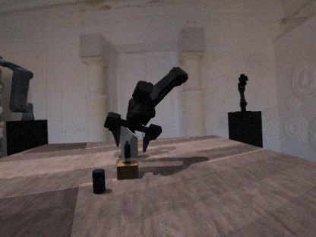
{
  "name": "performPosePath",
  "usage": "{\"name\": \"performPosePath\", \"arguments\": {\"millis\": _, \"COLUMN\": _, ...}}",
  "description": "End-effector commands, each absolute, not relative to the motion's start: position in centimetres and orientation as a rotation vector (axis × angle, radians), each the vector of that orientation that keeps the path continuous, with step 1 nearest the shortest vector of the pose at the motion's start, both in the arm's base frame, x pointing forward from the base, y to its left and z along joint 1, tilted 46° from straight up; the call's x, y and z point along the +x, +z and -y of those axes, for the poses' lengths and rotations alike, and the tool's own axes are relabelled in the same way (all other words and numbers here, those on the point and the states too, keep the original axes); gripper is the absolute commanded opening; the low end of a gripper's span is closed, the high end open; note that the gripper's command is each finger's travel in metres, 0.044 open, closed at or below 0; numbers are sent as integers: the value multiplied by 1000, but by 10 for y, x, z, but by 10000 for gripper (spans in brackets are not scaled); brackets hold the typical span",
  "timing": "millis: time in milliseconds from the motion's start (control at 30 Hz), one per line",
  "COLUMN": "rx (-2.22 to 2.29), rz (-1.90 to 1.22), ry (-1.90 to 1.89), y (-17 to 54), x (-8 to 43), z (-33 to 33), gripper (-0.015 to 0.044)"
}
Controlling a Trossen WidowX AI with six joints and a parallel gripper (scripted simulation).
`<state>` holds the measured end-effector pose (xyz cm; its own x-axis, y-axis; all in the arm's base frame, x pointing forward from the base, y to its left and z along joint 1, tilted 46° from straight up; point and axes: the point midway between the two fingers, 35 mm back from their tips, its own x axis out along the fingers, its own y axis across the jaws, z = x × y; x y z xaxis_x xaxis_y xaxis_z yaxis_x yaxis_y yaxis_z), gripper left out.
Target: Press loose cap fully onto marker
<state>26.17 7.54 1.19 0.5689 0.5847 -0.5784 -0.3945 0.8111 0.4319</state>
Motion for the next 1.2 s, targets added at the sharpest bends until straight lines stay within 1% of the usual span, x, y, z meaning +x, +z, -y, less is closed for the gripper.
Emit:
{"name": "performPosePath", "arguments": {"millis": 0, "rx": 276, "rz": -782, "ry": 579, "y": 12, "x": 263, "z": -75, "gripper": 374}}
{"name": "performPosePath", "arguments": {"millis": 133, "rx": 456, "rz": -941, "ry": 495, "y": 5, "x": 286, "z": -68, "gripper": 269}}
{"name": "performPosePath", "arguments": {"millis": 167, "rx": 510, "rz": -987, "ry": 466, "y": 3, "x": 292, "z": -66, "gripper": 251}}
{"name": "performPosePath", "arguments": {"millis": 533, "rx": 1080, "rz": -1459, "ry": 39, "y": -14, "x": 346, "z": -38, "gripper": 251}}
{"name": "performPosePath", "arguments": {"millis": 867, "rx": 1531, "rz": -1806, "ry": -532, "y": -18, "x": 373, "z": -12, "gripper": 251}}
{"name": "performPosePath", "arguments": {"millis": 967, "rx": 1620, "rz": -1873, "ry": -691, "y": -17, "x": 376, "z": -6, "gripper": 251}}
{"name": "performPosePath", "arguments": {"millis": 1167, "rx": 1626, "rz": -1877, "ry": -703, "y": -17, "x": 376, "z": -5, "gripper": 251}}
